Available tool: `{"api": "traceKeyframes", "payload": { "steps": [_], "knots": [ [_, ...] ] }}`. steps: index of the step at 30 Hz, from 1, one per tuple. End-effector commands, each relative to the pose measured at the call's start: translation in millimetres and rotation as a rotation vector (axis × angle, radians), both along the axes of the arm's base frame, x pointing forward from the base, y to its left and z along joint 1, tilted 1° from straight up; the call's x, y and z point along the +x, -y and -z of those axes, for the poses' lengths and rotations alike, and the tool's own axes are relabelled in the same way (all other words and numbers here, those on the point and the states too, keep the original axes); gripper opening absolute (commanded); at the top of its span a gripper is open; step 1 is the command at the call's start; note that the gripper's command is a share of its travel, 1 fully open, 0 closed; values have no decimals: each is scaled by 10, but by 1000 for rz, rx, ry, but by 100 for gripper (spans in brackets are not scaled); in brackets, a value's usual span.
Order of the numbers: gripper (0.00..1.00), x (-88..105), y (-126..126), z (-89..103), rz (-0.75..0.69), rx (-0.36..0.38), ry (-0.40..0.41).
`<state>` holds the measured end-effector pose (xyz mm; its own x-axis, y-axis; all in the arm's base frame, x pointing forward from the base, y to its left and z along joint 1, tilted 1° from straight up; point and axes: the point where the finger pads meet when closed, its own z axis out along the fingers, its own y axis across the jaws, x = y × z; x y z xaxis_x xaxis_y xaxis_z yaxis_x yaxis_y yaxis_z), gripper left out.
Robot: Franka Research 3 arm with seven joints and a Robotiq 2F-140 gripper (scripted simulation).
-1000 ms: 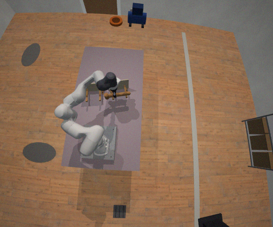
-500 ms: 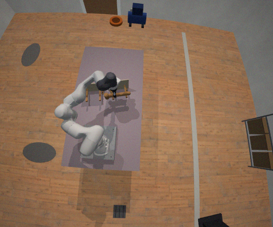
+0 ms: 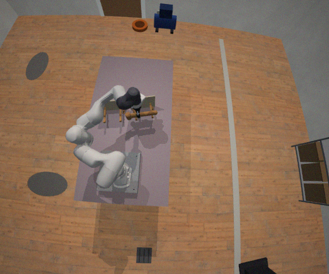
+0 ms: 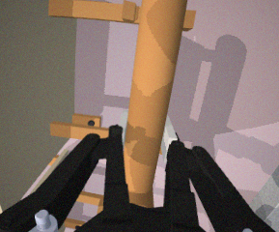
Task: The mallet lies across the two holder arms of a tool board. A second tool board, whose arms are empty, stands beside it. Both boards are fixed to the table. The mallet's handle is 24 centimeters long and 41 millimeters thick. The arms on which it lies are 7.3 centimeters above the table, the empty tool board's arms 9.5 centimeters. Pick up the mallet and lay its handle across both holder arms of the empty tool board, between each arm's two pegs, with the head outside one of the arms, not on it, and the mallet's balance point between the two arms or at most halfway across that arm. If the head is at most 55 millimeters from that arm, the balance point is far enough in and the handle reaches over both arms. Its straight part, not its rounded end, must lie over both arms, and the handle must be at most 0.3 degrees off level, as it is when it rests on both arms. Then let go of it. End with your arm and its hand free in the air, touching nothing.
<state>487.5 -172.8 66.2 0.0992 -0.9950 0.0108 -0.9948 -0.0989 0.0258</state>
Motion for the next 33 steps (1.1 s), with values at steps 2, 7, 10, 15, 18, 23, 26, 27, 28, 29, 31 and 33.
{"api": "traceKeyframes", "payload": {
  "steps": [2,7,10,15,18,23,26,27,28,29,31,33],
  "knots": [
    [0,15,0,-13,-5,-3,5],
    [0,15,0,-13,-5,-3,5],
    [0,15,0,-13,-5,-3,5],
    [0,15,0,-7,-5,-3,5],
    [0,14,1,22,-5,-3,5],
    [0,11,2,99,-5,-3,5],
    [0,11,3,111,-5,-3,5],
    [0,10,3,121,-5,-3,5],
    [0,10,3,128,-5,-3,5],
    [0,9,3,132,-5,-3,5],
    [0,9,3,134,-5,-3,5],
    [0,9,3,134,-5,-3,5]
  ]
}}
